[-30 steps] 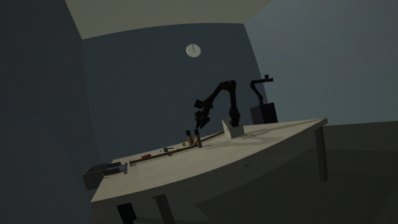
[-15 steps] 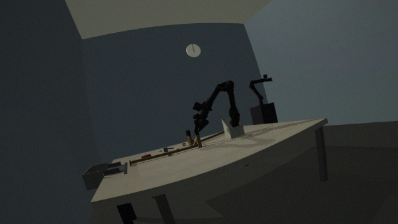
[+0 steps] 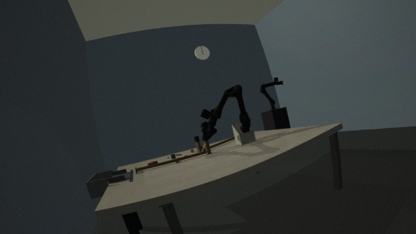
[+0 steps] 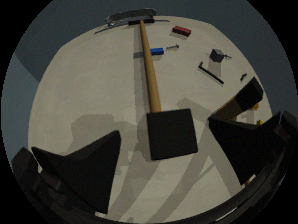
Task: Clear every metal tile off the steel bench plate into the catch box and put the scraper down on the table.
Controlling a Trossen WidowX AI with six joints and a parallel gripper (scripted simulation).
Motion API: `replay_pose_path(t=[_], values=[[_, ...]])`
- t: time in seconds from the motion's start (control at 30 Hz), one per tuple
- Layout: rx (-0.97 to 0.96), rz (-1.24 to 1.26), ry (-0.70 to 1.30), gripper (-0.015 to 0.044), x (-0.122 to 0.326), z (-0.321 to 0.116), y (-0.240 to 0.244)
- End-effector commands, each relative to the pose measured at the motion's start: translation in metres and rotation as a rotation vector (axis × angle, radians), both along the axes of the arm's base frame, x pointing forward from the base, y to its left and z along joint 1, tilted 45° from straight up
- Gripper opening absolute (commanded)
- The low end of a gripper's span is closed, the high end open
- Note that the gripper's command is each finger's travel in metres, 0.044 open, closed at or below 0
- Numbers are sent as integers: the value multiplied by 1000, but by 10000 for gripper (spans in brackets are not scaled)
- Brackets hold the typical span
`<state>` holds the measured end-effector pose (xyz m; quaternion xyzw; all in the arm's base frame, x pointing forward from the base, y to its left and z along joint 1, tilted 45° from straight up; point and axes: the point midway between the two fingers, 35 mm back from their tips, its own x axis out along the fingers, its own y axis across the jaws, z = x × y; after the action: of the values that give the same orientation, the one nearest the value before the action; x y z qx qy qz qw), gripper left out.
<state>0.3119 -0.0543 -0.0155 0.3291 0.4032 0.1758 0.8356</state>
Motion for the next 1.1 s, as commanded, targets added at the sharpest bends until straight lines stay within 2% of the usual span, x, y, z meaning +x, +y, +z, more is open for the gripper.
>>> replay_pose_path(t=[0.0,0.37,0.8,1.03,1.07], values=[[4,-3,7,440,3,-5,5],[11,-5,1,440,12,-12,17],[7,-1,-6,99,11,-9,13],[7,-1,-6,52,11,-9,13],[7,-1,-6,26,11,-9,13]])
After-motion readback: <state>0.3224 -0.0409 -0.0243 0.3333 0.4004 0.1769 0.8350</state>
